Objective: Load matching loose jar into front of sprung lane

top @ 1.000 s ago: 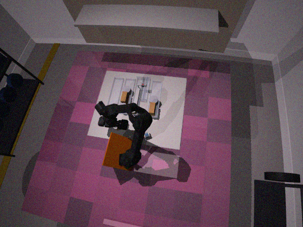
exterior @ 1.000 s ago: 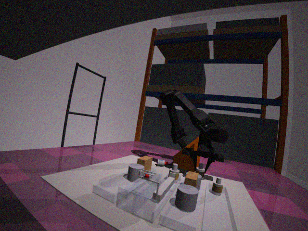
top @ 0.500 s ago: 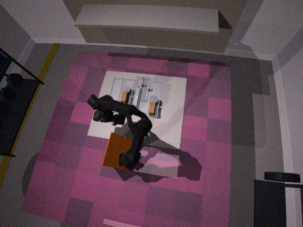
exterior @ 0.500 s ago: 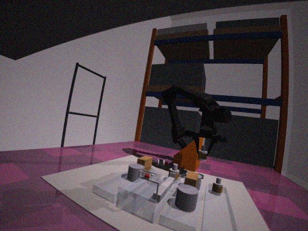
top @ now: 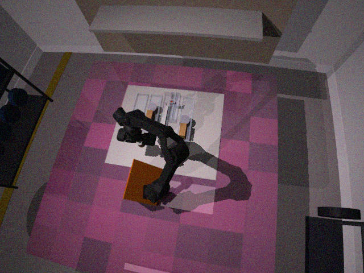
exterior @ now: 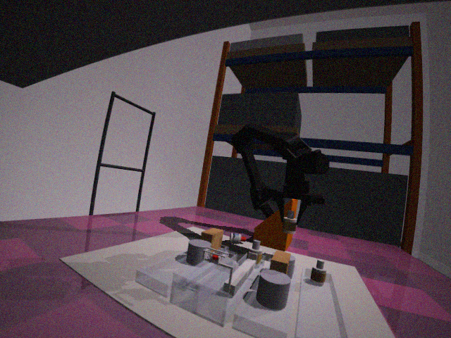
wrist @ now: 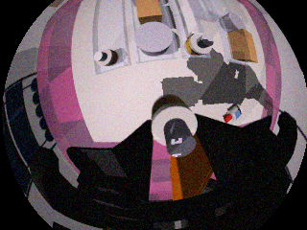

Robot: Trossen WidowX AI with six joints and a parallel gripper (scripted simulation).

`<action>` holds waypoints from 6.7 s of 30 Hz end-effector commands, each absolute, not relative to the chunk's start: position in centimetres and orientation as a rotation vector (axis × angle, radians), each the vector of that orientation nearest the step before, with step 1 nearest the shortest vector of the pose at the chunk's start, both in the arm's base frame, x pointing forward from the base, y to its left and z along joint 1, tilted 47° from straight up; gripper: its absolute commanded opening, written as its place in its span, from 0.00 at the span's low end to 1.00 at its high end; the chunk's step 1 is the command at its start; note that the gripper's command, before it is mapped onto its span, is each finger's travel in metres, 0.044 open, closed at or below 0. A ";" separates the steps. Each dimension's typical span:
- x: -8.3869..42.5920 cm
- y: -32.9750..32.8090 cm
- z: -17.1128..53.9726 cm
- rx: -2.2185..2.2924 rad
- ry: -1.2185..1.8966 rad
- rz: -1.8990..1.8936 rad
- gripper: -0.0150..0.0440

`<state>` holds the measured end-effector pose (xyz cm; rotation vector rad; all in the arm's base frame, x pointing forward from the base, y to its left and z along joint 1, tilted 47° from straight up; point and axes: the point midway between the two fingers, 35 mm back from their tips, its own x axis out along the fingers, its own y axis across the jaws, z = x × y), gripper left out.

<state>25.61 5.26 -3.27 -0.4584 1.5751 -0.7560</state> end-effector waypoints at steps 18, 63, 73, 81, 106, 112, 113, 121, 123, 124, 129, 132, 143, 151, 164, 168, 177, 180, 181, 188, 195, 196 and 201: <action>29.0 -3.5 -0.7 -0.499 1.566 -0.779 0.25; 29.8 -5.5 -2.4 -0.500 1.565 -0.780 0.25; 30.2 -5.6 -2.4 -0.500 1.565 -0.780 0.25; 30.5 -5.7 -2.4 -0.500 1.565 -0.780 0.25; 31.5 -6.0 -2.4 -0.500 1.564 -0.780 0.25; 31.7 -6.0 -2.4 -0.500 1.564 -0.780 0.25; 31.8 -6.0 -2.4 -0.500 1.564 -0.780 0.25; 32.1 -6.1 -2.4 -0.500 1.564 -0.780 0.25; 32.2 -6.1 -2.3 -0.500 1.564 -0.780 0.25; 32.2 -6.1 -2.3 -0.500 1.564 -0.780 0.25; 32.4 -6.1 -2.3 -0.500 1.563 -0.780 0.25; 32.5 -6.2 -2.3 -0.500 1.563 -0.780 0.25; 33.0 -6.2 -2.2 -0.500 1.563 -0.780 0.25; 33.3 -6.3 -2.2 -0.500 1.563 -0.781 0.25; 33.8 -6.3 -2.0 -0.499 1.563 -0.781 0.25; 33.9 -6.3 -2.0 -0.499 1.563 -0.781 0.25; 34.2 -6.3 -1.9 -0.499 1.562 -0.781 0.25; 34.2 -6.3 -1.9 -0.499 1.562 -0.781 0.25; 34.2 -6.3 -1.9 -0.499 1.562 -0.781 0.25; 34.2 -6.4 -2.0 -0.499 1.562 -0.781 0.25; 34.2 -6.4 -2.0 -0.499 1.562 -0.781 0.25; 34.2 -6.4 -2.0 -0.499 1.562 -0.781 0.25; 34.2 -6.4 -2.0 -0.499 1.562 -0.781 0.25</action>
